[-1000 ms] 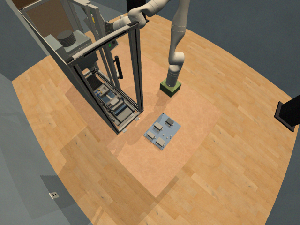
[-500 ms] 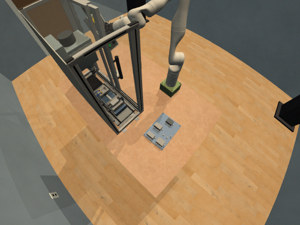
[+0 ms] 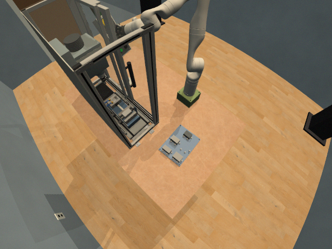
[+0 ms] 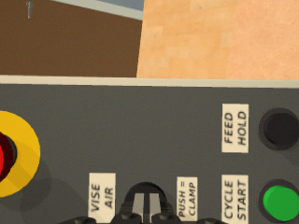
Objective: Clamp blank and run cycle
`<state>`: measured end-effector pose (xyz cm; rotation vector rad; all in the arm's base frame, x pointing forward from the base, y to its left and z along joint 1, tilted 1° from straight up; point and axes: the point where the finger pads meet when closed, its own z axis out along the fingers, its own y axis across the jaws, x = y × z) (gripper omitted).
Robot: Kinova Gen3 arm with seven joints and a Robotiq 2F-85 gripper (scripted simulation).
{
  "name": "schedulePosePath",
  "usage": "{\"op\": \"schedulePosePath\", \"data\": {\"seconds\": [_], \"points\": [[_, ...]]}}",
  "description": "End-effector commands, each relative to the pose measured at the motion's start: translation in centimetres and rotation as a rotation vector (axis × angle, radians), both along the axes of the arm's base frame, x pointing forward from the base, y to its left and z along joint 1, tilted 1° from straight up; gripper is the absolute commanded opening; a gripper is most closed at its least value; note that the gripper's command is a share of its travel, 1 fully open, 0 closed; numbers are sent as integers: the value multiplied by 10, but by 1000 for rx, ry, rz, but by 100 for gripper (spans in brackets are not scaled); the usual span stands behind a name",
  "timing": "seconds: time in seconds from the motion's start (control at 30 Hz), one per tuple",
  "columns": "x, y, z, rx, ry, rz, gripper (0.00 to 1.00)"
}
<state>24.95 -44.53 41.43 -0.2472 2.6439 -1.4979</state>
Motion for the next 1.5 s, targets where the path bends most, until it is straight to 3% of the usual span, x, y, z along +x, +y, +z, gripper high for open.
{"op": "schedulePosePath", "data": {"seconds": [0.0, 1.47], "points": [[2, -1, 0, -3, -2, 2, 10], [5, -10, -5, -5, -3, 4, 10]]}}
